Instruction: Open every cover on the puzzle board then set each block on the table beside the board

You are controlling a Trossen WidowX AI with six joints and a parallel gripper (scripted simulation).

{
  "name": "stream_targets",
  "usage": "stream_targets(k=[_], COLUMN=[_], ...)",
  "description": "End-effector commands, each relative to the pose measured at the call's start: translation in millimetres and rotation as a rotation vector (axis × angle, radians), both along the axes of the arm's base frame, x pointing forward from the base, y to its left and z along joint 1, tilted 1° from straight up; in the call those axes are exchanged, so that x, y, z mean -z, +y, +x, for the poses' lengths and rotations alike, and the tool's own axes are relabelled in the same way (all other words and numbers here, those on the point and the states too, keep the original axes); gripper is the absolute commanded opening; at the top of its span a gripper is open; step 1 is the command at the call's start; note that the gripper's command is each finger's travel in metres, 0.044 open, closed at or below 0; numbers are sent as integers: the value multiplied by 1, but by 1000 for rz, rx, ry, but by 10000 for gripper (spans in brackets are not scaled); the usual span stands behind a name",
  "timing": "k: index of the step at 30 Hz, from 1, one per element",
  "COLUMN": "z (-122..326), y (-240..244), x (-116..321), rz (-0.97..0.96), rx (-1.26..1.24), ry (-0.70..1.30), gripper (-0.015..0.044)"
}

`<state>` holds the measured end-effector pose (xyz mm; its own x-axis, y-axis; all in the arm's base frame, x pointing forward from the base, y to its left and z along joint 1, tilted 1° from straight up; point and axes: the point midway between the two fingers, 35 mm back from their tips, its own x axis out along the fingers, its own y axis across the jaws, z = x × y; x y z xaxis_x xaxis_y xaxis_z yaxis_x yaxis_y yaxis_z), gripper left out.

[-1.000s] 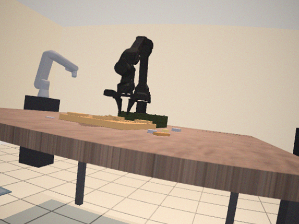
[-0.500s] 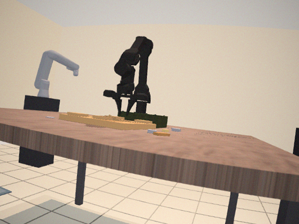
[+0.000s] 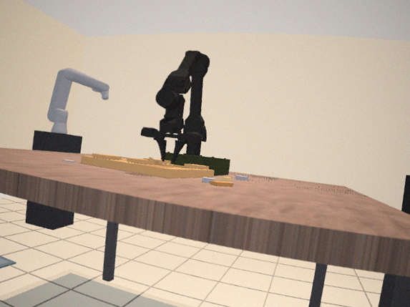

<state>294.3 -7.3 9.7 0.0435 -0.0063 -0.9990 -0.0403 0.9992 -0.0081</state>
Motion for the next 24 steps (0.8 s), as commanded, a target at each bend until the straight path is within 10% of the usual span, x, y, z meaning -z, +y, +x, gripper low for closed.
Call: stream_targets(k=[1,24], z=[-4,-4], y=[-1,-1], x=[8,17], rz=[-6,-6], rx=[-6,-6], ry=[21,21], gripper=[144,144])
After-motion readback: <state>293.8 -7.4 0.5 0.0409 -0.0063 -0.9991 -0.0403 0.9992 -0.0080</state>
